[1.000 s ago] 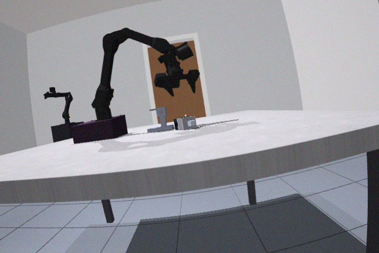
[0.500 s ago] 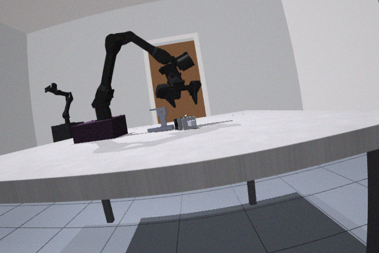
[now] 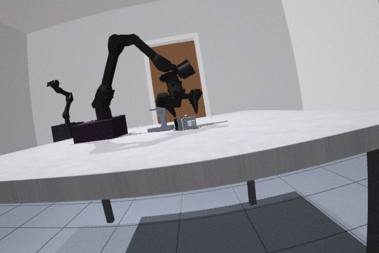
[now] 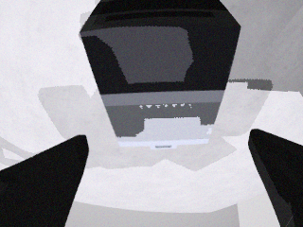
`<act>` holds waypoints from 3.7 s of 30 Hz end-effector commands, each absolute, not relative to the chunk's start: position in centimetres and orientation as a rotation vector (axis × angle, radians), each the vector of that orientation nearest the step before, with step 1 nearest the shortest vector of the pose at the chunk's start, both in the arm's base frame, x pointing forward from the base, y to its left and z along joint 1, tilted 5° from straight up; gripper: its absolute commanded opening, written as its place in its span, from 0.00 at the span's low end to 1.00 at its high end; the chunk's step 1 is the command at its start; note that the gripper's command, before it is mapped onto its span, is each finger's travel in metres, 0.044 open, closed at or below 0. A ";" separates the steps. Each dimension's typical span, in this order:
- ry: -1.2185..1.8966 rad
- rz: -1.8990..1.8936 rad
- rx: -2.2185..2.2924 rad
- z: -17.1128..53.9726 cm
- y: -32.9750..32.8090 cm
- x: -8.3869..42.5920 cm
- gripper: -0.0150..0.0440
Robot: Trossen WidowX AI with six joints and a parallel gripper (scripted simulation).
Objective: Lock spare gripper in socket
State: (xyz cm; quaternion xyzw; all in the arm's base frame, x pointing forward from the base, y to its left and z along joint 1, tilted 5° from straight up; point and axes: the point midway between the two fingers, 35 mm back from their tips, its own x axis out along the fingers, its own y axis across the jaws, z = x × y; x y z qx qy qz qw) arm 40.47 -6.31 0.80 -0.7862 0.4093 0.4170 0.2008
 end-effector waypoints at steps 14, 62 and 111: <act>1.141 1.174 -2.197 -2.1 -6.6 40.4 1.00; 1.140 1.173 -2.197 5.6 -6.0 40.4 0.25; 0.833 1.607 -1.605 4.8 -2.3 33.5 0.25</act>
